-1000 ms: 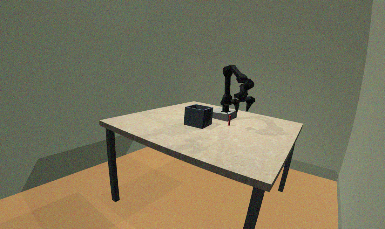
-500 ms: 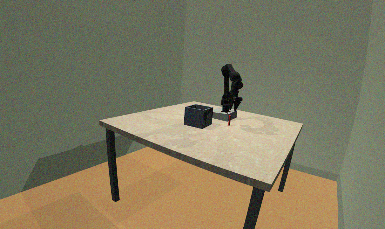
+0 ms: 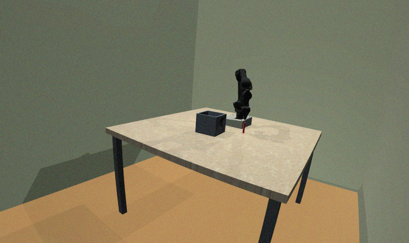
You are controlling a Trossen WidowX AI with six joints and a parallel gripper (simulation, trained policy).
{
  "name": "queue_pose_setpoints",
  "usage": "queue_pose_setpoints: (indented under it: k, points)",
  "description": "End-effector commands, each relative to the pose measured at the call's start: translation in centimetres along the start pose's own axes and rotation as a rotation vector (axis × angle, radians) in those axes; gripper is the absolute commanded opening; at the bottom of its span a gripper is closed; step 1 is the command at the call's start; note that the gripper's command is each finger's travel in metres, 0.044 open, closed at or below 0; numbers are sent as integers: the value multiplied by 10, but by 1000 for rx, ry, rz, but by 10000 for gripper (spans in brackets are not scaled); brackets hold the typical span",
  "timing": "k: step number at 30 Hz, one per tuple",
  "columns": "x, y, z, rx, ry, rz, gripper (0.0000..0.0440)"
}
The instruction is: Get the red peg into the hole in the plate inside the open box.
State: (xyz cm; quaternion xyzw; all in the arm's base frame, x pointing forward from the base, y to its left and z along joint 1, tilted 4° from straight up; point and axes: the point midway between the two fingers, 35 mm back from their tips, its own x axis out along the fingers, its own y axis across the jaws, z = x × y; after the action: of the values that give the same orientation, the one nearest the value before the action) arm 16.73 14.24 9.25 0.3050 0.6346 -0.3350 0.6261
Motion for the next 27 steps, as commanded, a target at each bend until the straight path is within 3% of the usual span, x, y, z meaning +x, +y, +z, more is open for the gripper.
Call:
queue_pose_setpoints:
  k: [1,21,27]
  points:
    - [9,-7,0,39,18,-36,436]
    - [72,-15,0,199,68,-69,417]
    - [84,-9,-2,209,81,-59,299]
